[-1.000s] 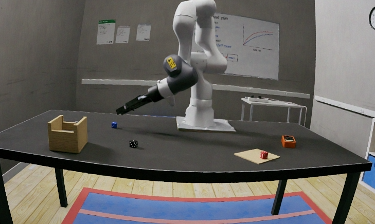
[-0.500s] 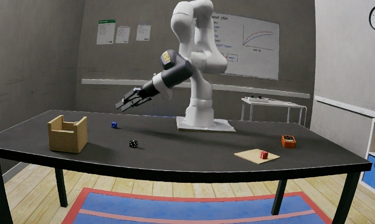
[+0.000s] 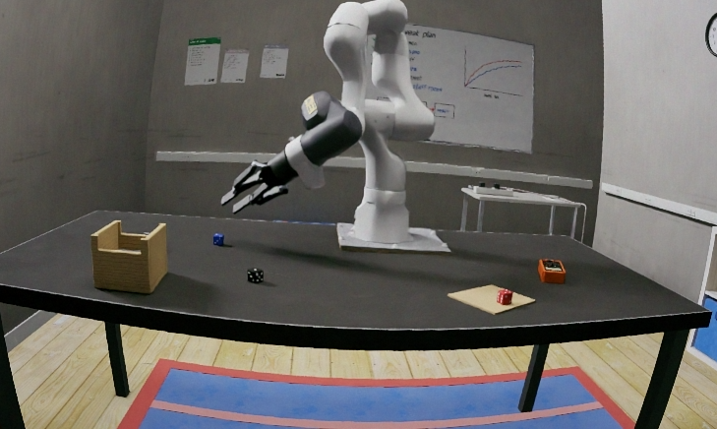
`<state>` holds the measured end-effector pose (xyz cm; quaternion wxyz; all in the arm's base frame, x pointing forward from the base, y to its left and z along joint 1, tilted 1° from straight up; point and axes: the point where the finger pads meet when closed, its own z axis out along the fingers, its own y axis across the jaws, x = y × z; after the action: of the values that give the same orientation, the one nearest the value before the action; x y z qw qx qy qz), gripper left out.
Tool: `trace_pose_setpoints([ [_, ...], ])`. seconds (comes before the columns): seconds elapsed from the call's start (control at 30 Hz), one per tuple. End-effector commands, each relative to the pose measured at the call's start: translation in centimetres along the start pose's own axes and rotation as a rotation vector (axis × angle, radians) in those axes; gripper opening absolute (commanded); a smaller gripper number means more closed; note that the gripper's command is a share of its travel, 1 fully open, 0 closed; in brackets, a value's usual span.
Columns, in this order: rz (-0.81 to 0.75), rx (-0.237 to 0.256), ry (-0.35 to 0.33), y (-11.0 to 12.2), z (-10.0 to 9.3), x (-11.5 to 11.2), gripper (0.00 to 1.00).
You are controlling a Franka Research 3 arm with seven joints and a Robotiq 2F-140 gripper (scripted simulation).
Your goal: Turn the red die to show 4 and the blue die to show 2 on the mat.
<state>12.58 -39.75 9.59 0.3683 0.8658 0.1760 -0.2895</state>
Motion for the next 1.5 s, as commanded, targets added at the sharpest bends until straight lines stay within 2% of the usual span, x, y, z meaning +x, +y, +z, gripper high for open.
trace_pose_setpoints([
  [0.0, 0.172, 0.016, -0.016, -0.2, 0.1, -0.3, 0.32],
  [0.33, 0.362, 0.062, -0.038, -0.5, 0.4, -0.8, 0.32],
  [0.4, 0.362, 0.062, -0.038, -0.5, 0.4, -0.8, 0.32],
  [0.9, 0.676, 0.134, -0.086, -1.1, 0.8, -1.5, 0.32],
  [0.97, 0.676, 0.134, -0.086, -1.1, 0.8, -1.5, 0.32],
  [1.47, 0.989, 0.197, -0.149, -1.6, 1.1, -2.0, 0.32],
])
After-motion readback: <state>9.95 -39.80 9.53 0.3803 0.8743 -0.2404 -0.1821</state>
